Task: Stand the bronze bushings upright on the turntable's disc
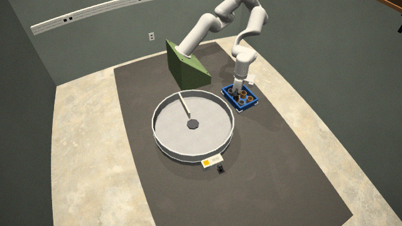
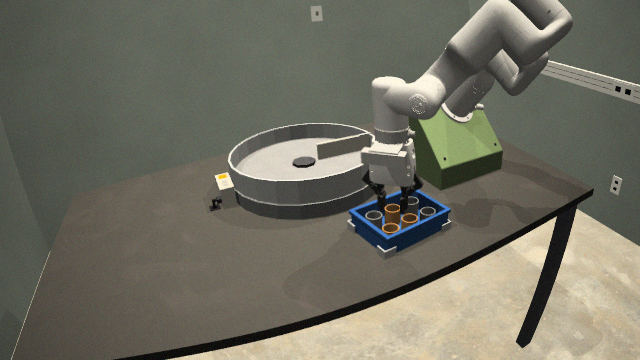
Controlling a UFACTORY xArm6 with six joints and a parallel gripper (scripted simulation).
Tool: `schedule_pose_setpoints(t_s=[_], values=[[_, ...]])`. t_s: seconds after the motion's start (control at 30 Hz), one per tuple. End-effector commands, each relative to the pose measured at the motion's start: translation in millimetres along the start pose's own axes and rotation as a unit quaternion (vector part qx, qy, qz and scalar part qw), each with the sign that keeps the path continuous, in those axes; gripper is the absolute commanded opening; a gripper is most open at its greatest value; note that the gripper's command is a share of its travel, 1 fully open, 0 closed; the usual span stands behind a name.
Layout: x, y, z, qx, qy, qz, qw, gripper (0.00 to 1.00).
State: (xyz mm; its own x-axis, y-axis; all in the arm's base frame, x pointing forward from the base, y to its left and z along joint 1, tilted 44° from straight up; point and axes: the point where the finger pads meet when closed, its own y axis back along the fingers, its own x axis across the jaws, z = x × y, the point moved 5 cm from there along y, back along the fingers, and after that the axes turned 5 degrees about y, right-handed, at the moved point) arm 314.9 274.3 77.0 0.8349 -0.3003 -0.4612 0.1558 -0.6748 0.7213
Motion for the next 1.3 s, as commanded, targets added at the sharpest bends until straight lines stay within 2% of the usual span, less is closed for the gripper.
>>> schedule_pose_setpoints(t_s=[0.0, 0.67, 0.7, 1.27], values=[[0.5, -6.5, -0.8, 0.001, 0.000, 0.001, 1.000, 0.48], [0.6, -13.2, -0.8, 0.001, 0.000, 0.001, 1.000, 0.48], [0.6, -13.2, -0.8, 0.001, 0.000, 0.001, 1.000, 0.00], [0.6, -13.2, -0.8, 0.001, 0.000, 0.001, 1.000, 0.00]])
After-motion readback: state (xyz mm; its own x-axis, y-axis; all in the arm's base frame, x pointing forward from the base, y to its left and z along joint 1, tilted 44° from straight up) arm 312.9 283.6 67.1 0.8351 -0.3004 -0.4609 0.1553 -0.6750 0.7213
